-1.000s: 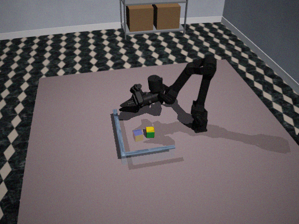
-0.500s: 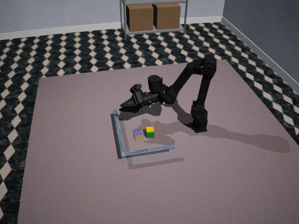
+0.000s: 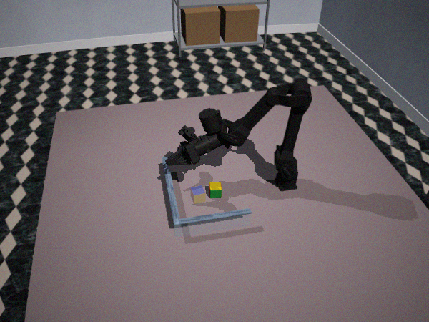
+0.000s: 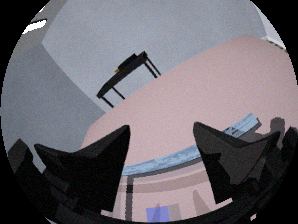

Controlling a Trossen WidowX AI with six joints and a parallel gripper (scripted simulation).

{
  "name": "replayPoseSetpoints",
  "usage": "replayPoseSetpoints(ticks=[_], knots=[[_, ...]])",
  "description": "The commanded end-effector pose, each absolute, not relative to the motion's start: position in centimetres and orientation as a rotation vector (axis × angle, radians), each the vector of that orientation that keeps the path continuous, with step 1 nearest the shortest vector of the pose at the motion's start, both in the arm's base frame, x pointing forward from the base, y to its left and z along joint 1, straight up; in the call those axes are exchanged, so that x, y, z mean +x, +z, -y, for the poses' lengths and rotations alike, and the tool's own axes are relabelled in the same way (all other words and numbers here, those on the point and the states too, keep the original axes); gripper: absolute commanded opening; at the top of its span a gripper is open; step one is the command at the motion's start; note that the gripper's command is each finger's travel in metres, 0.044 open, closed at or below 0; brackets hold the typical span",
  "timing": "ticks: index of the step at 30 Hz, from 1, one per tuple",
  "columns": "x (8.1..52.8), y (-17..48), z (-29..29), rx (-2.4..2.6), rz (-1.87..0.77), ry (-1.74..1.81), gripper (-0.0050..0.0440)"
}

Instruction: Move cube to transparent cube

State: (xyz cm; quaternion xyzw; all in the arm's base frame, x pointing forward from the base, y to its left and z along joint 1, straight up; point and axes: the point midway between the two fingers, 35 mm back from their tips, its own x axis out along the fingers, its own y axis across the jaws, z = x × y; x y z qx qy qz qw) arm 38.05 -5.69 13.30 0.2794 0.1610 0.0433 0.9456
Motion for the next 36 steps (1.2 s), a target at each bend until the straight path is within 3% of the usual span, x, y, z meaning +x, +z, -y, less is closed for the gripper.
replayPoseSetpoints(ticks=[1, 21, 36], knots=[[39.0, 13.7, 5.2, 0.396, -0.385, 0.088, 0.0280], [38.4, 12.2, 2.3, -0.219, -0.713, 0.221, 0.0280], [33.3, 10.9, 0.9, -0.775, -1.039, 0.571, 0.0280]])
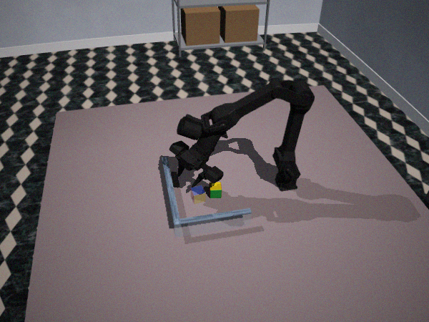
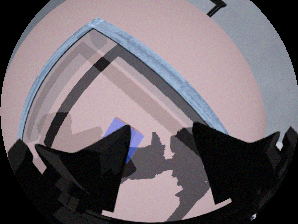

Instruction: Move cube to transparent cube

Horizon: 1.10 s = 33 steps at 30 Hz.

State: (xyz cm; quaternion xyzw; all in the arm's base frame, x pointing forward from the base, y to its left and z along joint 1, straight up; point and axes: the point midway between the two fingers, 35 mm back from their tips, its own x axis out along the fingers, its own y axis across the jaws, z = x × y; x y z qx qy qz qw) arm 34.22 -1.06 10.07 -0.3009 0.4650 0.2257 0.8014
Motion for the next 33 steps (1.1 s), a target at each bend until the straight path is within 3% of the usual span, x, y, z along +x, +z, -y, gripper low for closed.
replayPoseSetpoints(ticks=[1, 15, 33], knots=[[33.3, 10.9, 0.9, -0.775, -1.039, 0.571, 0.0280], [26.2, 10.9, -0.1, -1.110, -1.255, 1.088, 0.0280], [26.1, 9.3, -0.1, -1.115, -1.256, 1.095, 0.0280]])
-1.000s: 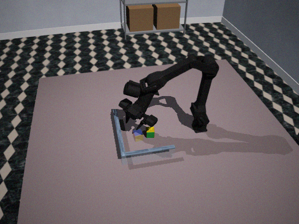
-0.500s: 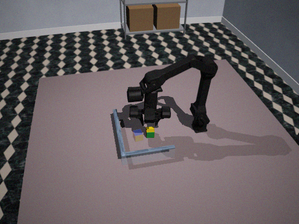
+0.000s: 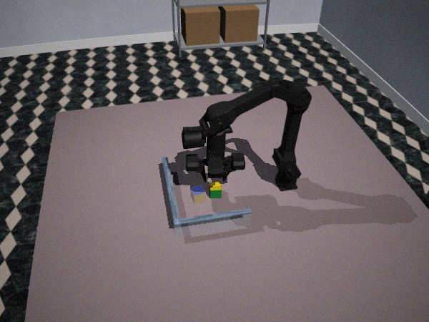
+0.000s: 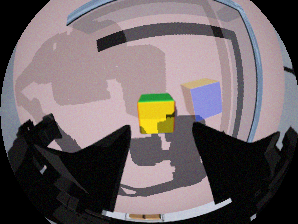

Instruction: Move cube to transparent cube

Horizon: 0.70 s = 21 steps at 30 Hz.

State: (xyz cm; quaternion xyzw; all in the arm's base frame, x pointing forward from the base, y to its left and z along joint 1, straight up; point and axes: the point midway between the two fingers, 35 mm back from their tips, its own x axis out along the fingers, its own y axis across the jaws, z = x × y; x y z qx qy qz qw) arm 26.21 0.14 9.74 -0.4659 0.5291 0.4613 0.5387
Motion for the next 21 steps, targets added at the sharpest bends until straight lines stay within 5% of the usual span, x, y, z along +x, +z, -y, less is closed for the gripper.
replayPoseSetpoints(ticks=[1, 21], knots=[[26.1, 9.1, -0.1, -1.115, -1.256, 1.095, 0.0280], [26.3, 6.5, -0.1, -1.115, -1.256, 1.095, 0.0280]])
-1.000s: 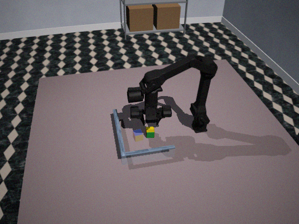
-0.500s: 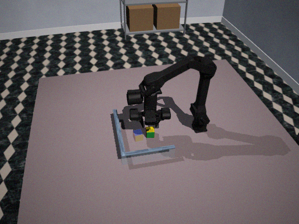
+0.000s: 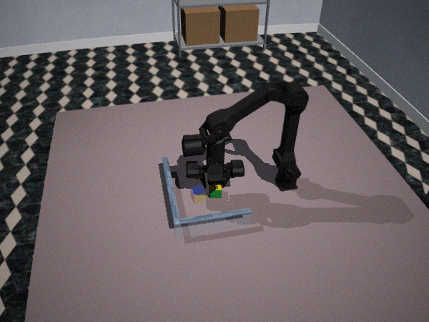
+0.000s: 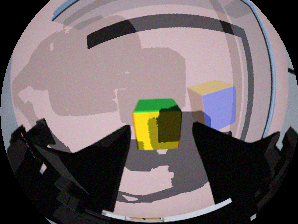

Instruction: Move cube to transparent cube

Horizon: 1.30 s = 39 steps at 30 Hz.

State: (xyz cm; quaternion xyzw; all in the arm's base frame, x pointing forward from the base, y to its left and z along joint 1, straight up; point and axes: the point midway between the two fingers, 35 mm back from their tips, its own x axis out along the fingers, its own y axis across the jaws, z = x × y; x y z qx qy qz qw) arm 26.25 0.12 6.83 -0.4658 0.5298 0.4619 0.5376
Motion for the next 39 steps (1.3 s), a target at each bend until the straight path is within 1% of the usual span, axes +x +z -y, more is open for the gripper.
replayPoseSetpoints(ticks=[1, 16, 31, 33, 35, 39], knots=[[26.3, 6.4, -0.1, -1.115, -1.256, 1.095, 0.0280], [26.2, 4.5, -0.1, -1.115, -1.256, 1.095, 0.0280], [26.2, 4.5, -0.1, -1.115, -1.256, 1.095, 0.0180], [26.2, 4.5, -0.1, -1.115, -1.256, 1.095, 0.0180], [26.2, 4.5, -0.1, -1.115, -1.256, 1.095, 0.0167], [26.4, 5.5, -0.1, -1.115, -1.256, 1.095, 0.0071]])
